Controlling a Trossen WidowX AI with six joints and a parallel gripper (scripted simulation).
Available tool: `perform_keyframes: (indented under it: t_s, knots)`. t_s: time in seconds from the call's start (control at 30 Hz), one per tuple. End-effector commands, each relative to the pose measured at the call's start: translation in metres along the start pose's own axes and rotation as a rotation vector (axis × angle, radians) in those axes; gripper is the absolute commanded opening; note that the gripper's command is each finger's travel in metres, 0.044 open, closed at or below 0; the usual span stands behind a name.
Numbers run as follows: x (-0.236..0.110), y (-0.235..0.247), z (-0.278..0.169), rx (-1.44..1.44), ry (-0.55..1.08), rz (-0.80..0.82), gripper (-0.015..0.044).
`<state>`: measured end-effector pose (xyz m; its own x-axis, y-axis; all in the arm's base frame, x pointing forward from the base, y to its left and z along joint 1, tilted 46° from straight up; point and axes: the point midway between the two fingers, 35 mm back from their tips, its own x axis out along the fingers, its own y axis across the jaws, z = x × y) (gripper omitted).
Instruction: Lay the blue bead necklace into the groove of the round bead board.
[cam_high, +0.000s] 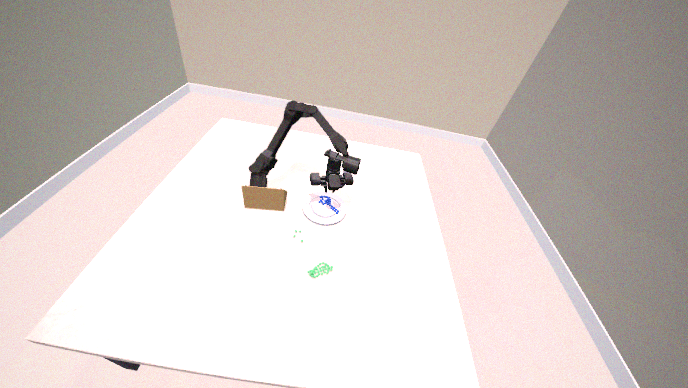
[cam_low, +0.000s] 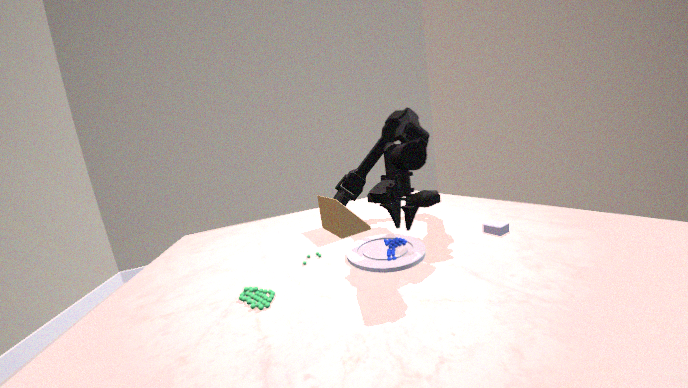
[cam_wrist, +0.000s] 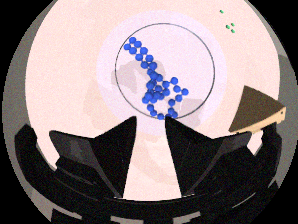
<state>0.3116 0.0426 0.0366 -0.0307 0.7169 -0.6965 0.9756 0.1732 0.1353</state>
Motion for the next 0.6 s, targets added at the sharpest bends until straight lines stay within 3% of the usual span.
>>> perform_keyframes:
  t_s: [0.0,0.57]
  knots:
    - [0.009,0.0,0.0,0.008,-0.002,-0.002,0.012]
    - [0.024,0.001,0.001,0.005,-0.003,0.0,0.012]
